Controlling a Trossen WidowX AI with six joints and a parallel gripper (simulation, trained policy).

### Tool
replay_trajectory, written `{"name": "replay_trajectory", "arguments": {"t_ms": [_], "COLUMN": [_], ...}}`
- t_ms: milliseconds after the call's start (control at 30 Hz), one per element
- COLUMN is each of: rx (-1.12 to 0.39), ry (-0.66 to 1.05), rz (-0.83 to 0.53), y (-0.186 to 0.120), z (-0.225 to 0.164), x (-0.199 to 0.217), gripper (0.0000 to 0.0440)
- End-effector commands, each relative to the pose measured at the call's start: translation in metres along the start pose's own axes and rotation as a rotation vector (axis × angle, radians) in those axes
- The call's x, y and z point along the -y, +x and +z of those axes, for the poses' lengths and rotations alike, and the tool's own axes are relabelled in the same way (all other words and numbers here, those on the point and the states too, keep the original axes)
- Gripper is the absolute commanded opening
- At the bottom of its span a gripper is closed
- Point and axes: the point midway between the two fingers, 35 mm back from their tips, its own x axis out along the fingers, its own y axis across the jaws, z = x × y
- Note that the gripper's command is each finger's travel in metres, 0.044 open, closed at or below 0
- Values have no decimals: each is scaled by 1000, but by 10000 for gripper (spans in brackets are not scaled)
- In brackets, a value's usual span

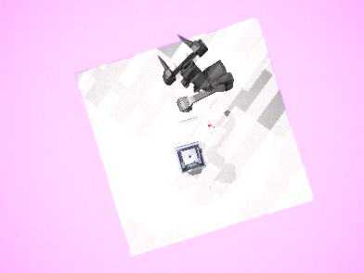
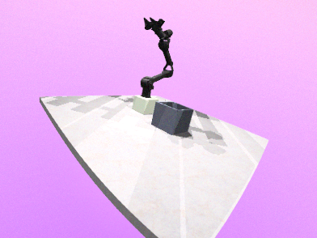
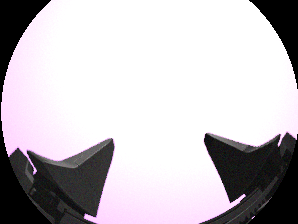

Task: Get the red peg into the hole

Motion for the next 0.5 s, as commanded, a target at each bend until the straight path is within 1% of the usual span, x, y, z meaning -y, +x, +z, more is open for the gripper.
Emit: {"name": "replay_trajectory", "arguments": {"t_ms": [0,233,467], "rx": [16,31,34], "ry": [91,258,423], "rz": [92,269,448], "y": [5,9,6], "z": [2,6,15], "x": [-19,-56,-92], "gripper": [434,433,433]}}
